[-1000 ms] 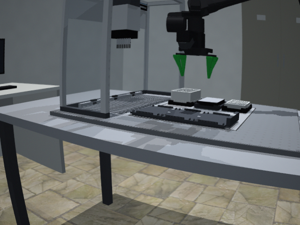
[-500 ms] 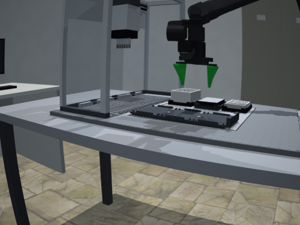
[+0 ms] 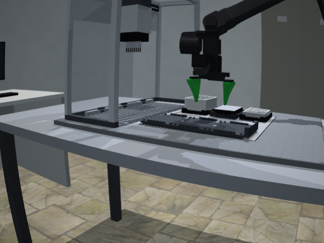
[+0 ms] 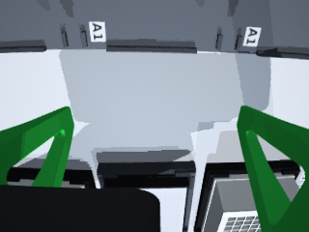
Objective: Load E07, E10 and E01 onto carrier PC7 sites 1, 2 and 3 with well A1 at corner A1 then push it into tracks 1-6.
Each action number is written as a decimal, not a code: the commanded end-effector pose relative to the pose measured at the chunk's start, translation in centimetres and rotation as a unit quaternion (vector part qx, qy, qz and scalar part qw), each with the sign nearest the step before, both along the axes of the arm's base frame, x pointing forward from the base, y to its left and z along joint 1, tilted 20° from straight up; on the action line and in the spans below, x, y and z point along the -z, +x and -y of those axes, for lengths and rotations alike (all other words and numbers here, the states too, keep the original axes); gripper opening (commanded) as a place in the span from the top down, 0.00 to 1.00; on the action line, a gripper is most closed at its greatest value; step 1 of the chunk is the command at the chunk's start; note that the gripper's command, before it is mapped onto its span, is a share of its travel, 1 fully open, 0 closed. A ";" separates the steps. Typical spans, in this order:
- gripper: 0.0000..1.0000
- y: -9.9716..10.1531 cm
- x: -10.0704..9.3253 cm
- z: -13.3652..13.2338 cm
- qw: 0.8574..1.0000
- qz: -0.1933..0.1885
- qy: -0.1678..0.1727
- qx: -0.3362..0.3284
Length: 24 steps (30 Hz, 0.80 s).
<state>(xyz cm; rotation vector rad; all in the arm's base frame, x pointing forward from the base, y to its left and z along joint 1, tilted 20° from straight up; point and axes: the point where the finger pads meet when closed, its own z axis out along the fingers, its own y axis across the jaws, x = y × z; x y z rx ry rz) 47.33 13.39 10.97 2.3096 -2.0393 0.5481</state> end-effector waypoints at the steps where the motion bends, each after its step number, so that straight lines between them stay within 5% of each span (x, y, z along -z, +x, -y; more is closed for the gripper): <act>1: 0.00 0.8 1.1 0.4 1.000 0.001 0.001 -0.004; 7: 0.00 1.1 2.6 0.6 1.000 0.001 0.001 -0.006; 10: 0.00 2.3 1.7 0.1 1.000 0.015 0.006 -0.007; 13: 0.00 1.4 3.5 1.0 1.000 0.001 0.001 -0.004; 14: 0.00 2.0 1.6 0.1 1.000 0.017 0.007 -0.006; 16: 0.00 2.0 1.6 0.1 1.000 0.017 0.007 -0.006; 17: 0.00 1.6 3.4 1.0 1.000 0.002 0.001 -0.004; 24: 0.00 1.5 4.2 0.9 1.000 0.000 0.001 -0.007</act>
